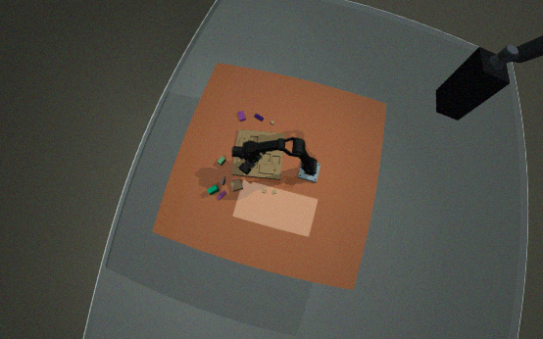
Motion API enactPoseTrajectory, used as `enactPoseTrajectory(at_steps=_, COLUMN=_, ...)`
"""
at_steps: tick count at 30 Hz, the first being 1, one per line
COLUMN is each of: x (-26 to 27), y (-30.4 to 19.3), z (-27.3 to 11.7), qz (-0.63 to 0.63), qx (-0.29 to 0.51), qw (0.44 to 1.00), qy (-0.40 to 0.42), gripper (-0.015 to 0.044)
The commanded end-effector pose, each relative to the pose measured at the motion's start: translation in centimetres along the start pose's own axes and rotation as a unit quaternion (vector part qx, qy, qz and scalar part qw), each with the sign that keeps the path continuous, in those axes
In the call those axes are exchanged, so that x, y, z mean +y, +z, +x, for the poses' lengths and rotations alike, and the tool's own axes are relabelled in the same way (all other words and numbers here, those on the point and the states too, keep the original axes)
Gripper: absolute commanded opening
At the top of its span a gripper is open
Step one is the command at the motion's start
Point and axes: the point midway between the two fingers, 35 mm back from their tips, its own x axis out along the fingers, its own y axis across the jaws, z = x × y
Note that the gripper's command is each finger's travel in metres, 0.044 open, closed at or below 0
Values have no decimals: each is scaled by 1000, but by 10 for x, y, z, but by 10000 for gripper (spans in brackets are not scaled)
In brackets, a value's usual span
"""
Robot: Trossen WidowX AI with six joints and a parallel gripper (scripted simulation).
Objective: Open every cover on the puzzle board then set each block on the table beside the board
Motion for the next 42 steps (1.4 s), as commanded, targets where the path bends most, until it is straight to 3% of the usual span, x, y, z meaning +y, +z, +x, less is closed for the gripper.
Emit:
enactPoseTrajectory(at_steps=1, x=1, y=2, z=-10, qz=-2, qx=-5, qw=1000, qy=3, gripper=80)
enactPoseTrajectory(at_steps=32, x=0, y=1, z=-69, qz=-3, qx=-4, qw=1000, qy=3, gripper=80)
enactPoseTrajectory(at_steps=42, x=-21, y=14, z=-70, qz=-3, qx=-4, qw=1000, qy=2, gripper=80)
